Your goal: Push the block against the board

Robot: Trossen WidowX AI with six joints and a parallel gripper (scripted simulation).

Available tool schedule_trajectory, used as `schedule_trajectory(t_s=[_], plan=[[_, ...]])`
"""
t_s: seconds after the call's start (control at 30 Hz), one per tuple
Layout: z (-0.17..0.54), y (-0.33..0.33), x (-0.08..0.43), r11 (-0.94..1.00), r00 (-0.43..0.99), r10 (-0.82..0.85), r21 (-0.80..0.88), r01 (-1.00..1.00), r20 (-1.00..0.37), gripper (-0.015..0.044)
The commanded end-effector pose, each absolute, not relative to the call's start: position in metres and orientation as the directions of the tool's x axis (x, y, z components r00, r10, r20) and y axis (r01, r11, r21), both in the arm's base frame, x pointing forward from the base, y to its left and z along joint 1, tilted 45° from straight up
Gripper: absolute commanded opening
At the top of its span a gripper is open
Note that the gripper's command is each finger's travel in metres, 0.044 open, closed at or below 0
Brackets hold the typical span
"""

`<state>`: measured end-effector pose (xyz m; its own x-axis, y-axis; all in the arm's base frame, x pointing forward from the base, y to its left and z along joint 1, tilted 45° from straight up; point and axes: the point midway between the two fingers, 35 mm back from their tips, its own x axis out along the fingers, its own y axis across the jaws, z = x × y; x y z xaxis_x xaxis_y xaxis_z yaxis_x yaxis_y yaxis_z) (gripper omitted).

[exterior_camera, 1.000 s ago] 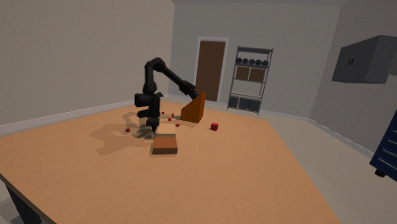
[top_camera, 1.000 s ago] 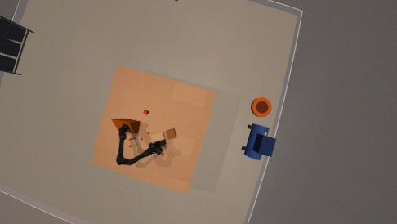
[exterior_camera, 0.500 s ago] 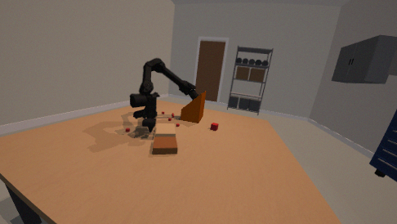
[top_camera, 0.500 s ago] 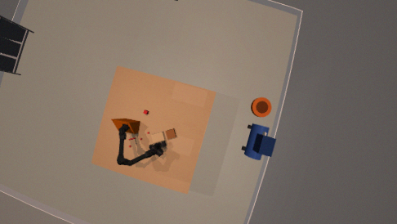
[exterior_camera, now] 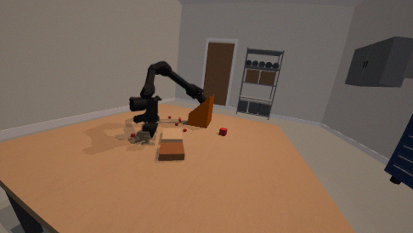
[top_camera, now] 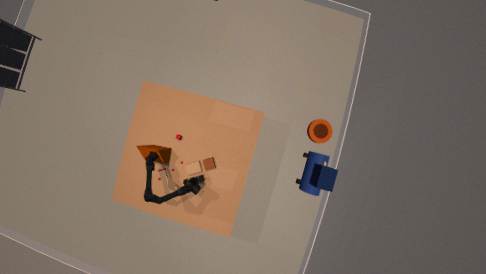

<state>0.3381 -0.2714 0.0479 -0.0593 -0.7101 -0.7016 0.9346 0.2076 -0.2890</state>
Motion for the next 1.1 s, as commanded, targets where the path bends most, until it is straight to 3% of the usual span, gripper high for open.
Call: schedule_trajectory(t_s=[0.0,0.3,0.47,0.7,1.07], plan=[[0.050,-0.269,0.339,0.208,-0.059,-0.710,-0.289,0.935,-0.702,0.0000],[0.087,-0.232,0.341,0.214,-0.055,-0.707,-0.287,0.934,-0.706,0.0000],[0.037,-0.184,0.335,0.226,-0.048,-0.692,-0.279,0.933,-0.720,0.0000],[-0.034,-0.108,0.282,0.210,-0.059,-0.697,-0.282,0.936,-0.714,0.0000],[-0.065,-0.127,0.273,0.208,-0.064,-0.696,-0.287,0.935,-0.715,0.0000]])
